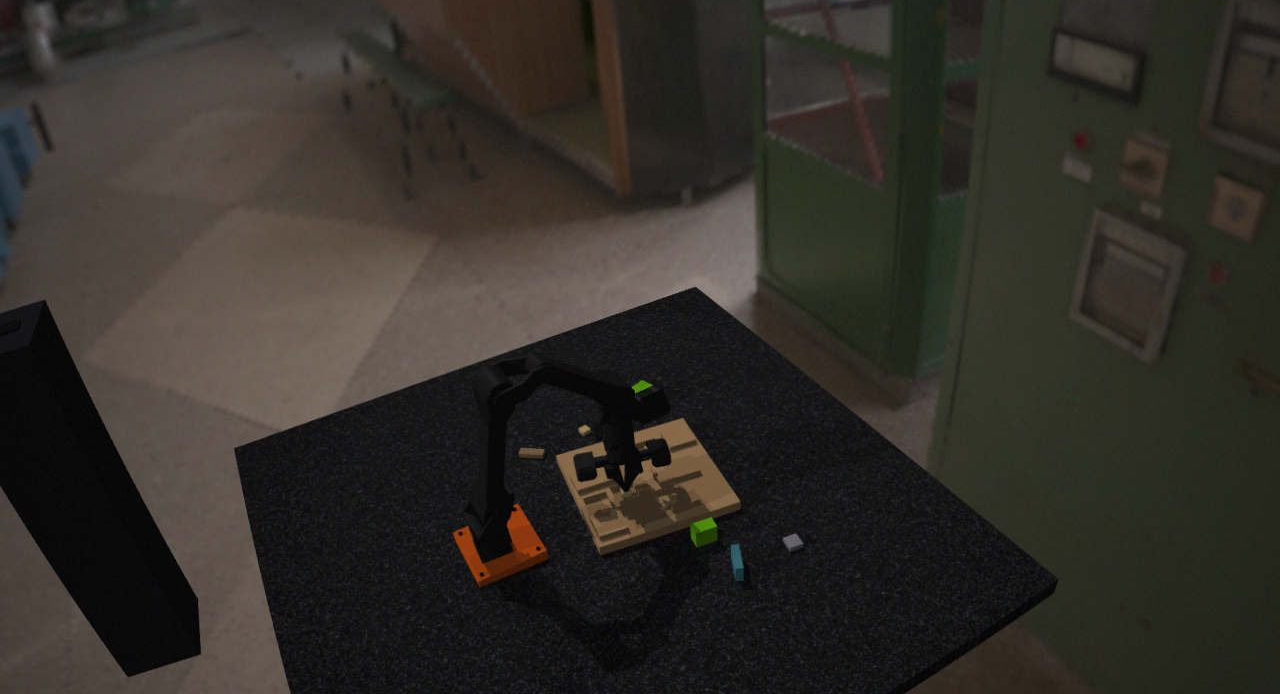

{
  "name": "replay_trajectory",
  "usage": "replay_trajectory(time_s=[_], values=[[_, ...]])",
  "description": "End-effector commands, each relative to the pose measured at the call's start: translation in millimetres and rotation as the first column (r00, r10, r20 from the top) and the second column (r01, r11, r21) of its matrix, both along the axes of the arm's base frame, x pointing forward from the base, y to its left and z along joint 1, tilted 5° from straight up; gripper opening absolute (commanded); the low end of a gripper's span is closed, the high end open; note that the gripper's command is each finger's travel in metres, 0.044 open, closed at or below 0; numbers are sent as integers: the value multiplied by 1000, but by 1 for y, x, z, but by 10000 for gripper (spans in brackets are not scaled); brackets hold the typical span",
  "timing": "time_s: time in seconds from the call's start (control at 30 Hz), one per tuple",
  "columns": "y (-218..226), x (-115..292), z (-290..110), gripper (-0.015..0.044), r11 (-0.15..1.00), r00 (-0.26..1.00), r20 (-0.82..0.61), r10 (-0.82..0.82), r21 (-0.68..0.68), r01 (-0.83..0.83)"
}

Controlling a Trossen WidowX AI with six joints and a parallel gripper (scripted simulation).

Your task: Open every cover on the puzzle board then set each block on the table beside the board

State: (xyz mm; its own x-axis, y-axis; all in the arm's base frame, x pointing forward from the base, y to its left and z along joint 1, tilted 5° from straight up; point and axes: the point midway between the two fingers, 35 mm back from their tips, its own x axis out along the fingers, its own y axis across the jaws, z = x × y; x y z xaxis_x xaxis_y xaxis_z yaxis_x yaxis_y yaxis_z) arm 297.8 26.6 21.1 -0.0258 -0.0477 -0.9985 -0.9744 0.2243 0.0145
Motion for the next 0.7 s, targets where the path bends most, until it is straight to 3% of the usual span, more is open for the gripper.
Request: replay_trajectory(time_s=[0.0, 0.17, 0.3, 0.5, 0.67], values=[[-3, -3, -2, 0, 1000, 1000, -3, 5, -5, -5], [-3, -3, -2, 0, 975, 975, 10, -222, -10, 223], [-3, -3, -2, 0, 818, 818, 33, -574, -12, 575], [-3, -3, -2, 0, 357, 356, 65, -932, 2, 934], [-3, -3, -2, 0, -90, -92, 81, -992, 25, 996]])
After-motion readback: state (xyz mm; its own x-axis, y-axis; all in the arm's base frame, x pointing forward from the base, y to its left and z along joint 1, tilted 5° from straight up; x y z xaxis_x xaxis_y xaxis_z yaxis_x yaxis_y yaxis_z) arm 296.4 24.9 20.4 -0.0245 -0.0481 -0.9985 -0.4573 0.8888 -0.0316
